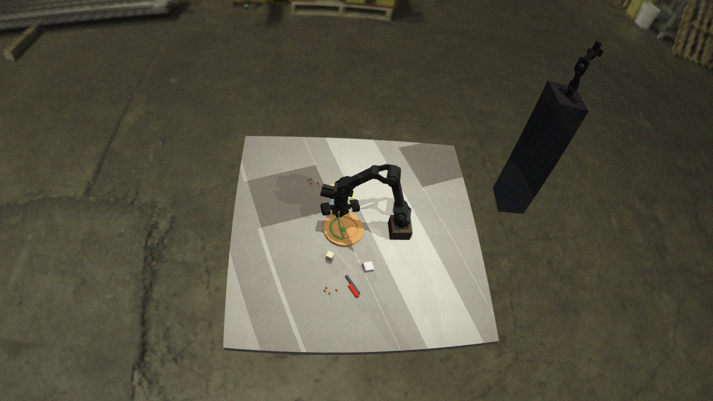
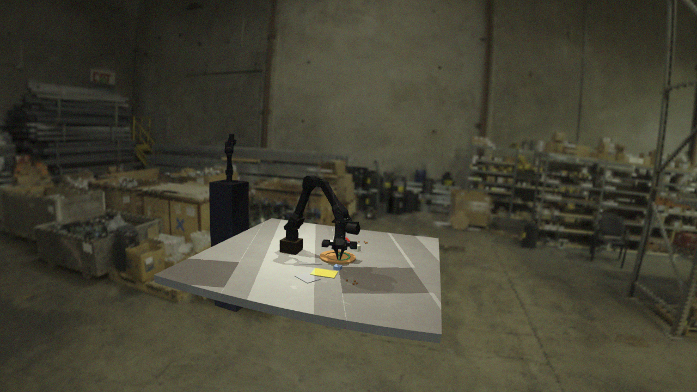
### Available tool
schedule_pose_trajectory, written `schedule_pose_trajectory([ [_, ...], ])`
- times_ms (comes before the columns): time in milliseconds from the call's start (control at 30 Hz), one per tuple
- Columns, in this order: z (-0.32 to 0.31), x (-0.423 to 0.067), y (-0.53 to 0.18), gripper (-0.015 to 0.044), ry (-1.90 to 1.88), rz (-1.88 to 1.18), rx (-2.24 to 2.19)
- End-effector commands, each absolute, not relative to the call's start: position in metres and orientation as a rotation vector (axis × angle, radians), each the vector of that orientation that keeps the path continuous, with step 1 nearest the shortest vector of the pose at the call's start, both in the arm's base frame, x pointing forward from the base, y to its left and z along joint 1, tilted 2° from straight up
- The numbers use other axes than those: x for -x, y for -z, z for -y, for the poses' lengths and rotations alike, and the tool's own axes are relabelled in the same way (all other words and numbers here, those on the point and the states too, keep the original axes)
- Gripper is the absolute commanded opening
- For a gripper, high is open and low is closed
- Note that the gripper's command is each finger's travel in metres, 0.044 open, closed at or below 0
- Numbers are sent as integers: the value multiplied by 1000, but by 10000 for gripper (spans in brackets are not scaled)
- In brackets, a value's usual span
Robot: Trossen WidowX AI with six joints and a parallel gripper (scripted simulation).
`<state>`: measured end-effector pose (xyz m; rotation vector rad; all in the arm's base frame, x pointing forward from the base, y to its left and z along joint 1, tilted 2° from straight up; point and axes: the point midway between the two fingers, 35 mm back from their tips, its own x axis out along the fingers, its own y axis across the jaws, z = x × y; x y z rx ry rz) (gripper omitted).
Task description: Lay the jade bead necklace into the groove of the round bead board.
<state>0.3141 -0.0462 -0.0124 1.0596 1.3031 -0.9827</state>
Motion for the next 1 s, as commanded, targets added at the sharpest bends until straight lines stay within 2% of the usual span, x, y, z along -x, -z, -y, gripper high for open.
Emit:
schedule_pose_trajectory([
  [0,45,-311,16,0,982,-1317,-1058],
  [233,45,-311,16,0,982,-1317,-1058],
  [800,46,-313,12,440,986,-1309,-1057],
  [967,46,-312,8,440,982,-1317,-1058],
])
